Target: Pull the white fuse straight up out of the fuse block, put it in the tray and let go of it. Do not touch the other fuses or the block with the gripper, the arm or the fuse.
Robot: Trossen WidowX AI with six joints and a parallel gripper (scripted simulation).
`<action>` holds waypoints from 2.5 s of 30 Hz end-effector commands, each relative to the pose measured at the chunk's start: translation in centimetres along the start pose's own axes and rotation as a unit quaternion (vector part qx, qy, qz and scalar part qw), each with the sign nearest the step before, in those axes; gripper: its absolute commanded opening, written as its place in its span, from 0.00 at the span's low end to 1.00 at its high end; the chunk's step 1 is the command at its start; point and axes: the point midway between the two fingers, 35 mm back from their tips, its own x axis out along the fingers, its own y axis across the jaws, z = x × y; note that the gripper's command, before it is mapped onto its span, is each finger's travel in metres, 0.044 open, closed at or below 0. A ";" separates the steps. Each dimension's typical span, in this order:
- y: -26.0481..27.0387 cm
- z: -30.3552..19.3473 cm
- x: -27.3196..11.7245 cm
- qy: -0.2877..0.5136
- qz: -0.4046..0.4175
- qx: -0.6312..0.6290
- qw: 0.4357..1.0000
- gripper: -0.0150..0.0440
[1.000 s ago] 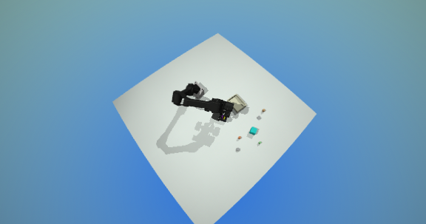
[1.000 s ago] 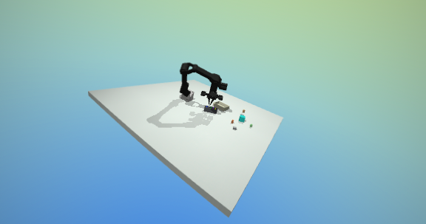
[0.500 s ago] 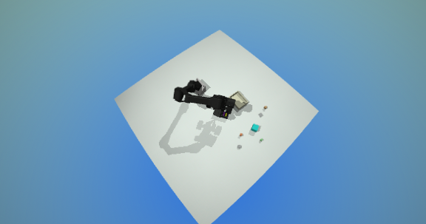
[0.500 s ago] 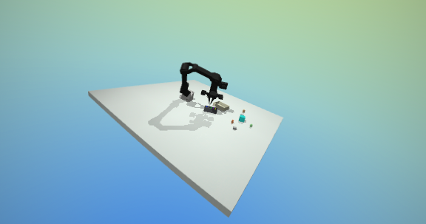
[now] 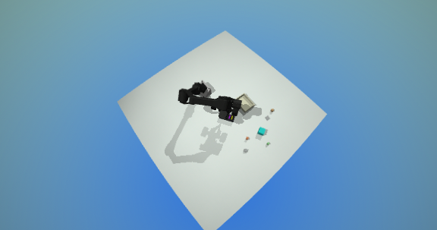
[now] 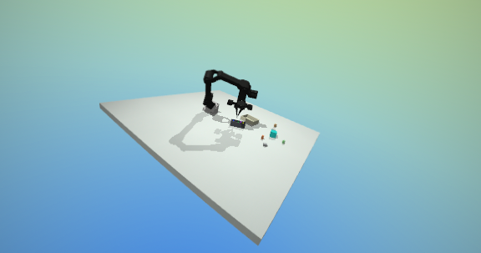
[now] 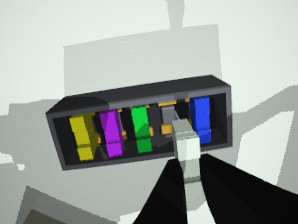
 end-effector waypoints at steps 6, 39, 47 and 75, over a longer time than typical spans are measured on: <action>0.6 -0.5 -0.9 0.003 0.001 0.002 1.000 0.25; 11.1 -14.4 -1.4 0.007 0.005 0.003 1.000 0.25; 11.7 -16.1 -1.1 0.006 0.004 0.004 1.000 0.25; 11.8 -16.2 2.9 0.005 0.004 0.004 1.000 0.25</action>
